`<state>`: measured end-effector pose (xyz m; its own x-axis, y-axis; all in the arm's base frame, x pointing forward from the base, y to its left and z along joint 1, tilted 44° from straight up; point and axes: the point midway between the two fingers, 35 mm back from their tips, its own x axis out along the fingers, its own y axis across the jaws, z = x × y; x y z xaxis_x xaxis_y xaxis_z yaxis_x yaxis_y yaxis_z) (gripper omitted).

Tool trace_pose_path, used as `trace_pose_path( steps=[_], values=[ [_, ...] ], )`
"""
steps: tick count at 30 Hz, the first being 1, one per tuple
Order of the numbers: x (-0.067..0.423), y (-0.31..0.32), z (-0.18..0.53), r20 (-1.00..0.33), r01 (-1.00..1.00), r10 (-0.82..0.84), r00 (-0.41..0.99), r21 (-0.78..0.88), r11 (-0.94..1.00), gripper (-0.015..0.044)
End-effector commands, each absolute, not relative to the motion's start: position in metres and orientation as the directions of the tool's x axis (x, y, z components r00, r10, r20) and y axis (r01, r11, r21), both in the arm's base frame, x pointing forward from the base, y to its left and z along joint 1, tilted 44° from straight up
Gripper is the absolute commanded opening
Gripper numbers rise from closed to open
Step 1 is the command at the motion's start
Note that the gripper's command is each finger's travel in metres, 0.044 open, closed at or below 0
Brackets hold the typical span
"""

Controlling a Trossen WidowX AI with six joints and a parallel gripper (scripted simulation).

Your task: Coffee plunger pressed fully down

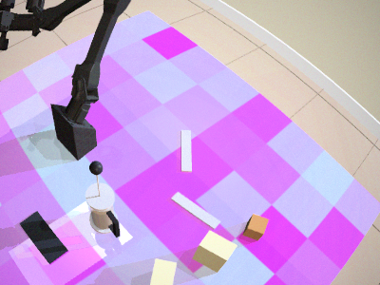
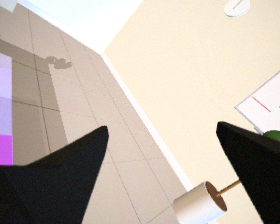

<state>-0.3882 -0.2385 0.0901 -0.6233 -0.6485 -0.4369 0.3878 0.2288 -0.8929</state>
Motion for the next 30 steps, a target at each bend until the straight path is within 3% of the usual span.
trace_pose_path(
  steps=[1, 8, 18, 30],
  values=[
    [-0.386, -0.241, 0.090, -0.439, 0.392, -0.653, -0.617, -0.891, 0.229, 0.0426],
    [-0.336, -0.291, 0.086, -0.484, 0.522, -0.743, -0.462, -0.826, 0.214, 0.0440],
    [-0.195, -0.370, 0.080, -0.576, 0.662, -0.815, -0.066, -0.636, 0.396, 0.0440],
    [0.018, -0.376, 0.079, -0.651, 0.656, -0.595, 0.472, -0.192, 0.730, 0.0440]
  ],
)
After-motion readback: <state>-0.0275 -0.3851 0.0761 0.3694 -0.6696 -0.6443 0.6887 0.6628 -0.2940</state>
